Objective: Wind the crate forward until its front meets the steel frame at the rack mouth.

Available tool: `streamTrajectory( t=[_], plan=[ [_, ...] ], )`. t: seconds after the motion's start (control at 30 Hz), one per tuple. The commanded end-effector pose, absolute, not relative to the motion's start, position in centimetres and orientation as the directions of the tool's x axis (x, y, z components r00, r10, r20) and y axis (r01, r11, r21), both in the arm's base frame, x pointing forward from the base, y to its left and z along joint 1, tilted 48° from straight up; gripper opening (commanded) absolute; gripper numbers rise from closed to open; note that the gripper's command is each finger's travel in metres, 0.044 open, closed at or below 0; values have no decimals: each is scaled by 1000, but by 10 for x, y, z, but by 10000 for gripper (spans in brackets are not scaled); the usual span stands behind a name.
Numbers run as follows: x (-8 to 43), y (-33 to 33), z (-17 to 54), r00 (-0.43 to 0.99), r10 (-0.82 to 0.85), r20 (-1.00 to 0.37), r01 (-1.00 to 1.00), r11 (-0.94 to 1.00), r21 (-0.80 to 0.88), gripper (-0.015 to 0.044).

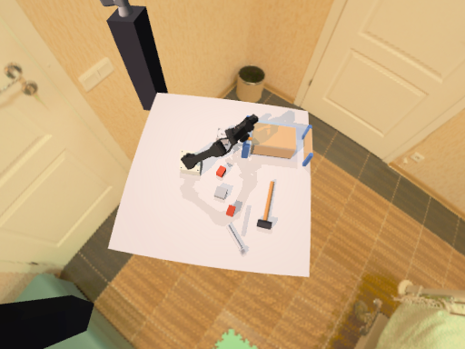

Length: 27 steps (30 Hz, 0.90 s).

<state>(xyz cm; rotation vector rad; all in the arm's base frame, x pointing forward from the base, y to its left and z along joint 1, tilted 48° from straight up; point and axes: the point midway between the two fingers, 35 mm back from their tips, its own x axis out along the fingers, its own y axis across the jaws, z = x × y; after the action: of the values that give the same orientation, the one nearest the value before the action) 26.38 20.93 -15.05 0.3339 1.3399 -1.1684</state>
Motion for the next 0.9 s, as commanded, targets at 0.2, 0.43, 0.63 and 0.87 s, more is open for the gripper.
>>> streamTrajectory(
  t=[0.2,0.43,0.63,0.87],
  plan=[
    [263,228,-168,-186,-433,-882,800,454,-392,0],
    [261,234,-175,-186,-432,-882,800,454,-391,0],
    [259,239,-181,-186,-431,-883,800,455,-391,0],
    [255,246,-187,-186,-431,-883,800,455,-391,0]
  ],
)
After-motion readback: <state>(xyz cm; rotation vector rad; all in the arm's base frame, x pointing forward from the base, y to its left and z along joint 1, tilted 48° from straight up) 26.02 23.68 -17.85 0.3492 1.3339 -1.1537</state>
